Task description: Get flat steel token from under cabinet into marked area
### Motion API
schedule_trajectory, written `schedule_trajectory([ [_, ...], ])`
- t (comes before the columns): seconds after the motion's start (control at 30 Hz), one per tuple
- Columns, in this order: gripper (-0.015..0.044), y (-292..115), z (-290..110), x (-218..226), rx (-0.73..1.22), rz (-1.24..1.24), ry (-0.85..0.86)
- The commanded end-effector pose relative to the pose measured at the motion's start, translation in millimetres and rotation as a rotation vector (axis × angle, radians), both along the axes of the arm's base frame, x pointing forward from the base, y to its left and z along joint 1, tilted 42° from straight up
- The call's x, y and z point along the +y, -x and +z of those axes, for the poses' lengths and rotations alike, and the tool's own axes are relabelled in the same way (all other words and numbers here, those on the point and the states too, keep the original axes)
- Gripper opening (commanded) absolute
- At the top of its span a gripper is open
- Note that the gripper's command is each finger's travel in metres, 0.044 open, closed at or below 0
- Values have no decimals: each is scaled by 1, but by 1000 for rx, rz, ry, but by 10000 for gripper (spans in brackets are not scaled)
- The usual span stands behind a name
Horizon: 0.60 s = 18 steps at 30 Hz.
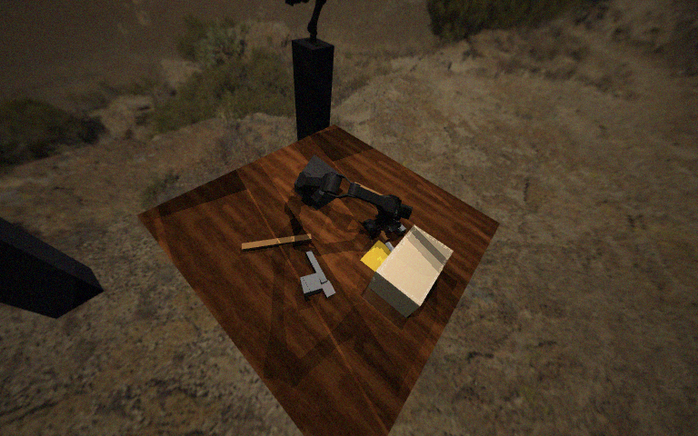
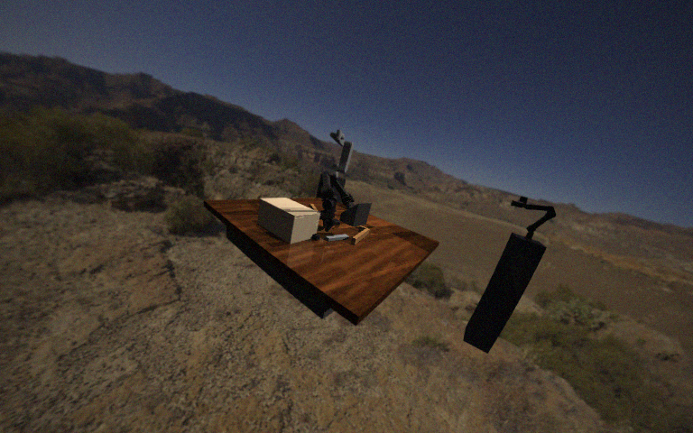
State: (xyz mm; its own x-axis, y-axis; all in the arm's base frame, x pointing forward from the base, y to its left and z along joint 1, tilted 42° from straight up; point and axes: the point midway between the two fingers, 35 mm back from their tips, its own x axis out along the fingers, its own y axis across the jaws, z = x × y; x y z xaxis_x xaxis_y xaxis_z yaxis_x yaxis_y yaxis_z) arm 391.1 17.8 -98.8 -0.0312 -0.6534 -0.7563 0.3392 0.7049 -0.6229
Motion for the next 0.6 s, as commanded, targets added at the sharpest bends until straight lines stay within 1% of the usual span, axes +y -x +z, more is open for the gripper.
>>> schedule_trajectory([
  [0.0, 0, 3, 4, -7, -1, -5, 4],
  [0.57, 0, 9, 15, -19, 0, -5, 5],
])
